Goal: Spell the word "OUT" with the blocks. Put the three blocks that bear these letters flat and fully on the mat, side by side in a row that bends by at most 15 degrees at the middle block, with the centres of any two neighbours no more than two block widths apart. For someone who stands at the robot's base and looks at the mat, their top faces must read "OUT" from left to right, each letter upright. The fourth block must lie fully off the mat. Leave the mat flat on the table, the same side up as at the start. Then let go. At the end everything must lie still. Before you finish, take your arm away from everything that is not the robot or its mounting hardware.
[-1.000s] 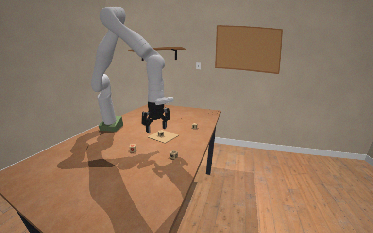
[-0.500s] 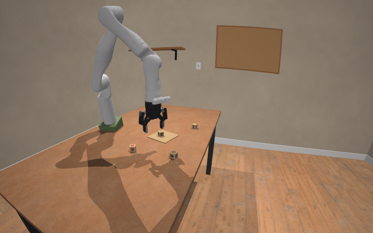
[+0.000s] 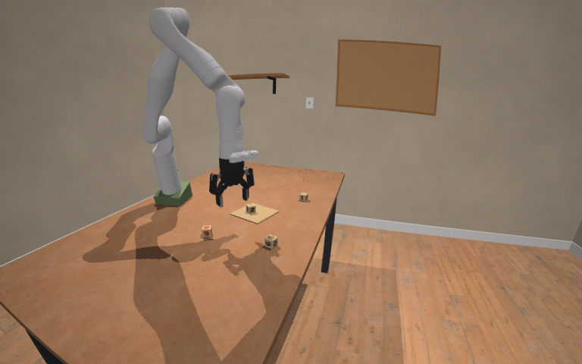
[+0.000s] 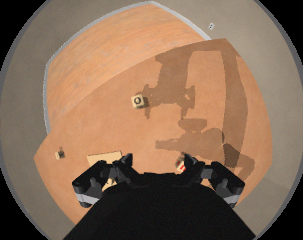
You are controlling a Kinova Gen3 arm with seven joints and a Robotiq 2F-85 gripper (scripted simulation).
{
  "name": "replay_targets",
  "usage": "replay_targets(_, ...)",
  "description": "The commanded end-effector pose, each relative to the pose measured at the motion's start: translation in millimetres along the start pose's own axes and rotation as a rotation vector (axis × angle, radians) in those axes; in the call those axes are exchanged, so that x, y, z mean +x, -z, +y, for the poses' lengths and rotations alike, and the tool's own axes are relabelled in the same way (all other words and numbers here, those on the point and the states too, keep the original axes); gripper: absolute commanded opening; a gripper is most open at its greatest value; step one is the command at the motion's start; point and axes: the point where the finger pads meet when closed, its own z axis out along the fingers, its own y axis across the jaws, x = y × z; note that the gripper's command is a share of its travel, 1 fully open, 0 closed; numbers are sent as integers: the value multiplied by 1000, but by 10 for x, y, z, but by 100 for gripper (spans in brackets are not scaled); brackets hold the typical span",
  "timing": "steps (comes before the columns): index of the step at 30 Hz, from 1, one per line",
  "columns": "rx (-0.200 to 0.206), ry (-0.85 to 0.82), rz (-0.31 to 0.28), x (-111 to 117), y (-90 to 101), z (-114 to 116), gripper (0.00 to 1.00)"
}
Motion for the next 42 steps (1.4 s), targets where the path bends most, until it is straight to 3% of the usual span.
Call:
replay_targets(1, 2, -1, 4, 8, 18, 1, 100)
replay_targets(2, 2, -1, 4, -97, 19, 78, 100)
replay_targets(10, 2, -1, 4, -97, 19, 78, 100)
replay_targets(11, 2, -1, 4, -207, 19, 155, 100)
replay_targets(18, 2, -1, 4, -207, 19, 155, 100)
replay_targets(19, 2, -1, 4, -318, 19, 230, 100)
replay_targets(27, 2, -1, 4, -318, 19, 230, 100)
replay_targets(28, 2, -1, 3, -430, 18, 302, 100)
replay_targets(42, 2, -2, 2, -540, 18, 369, 100)
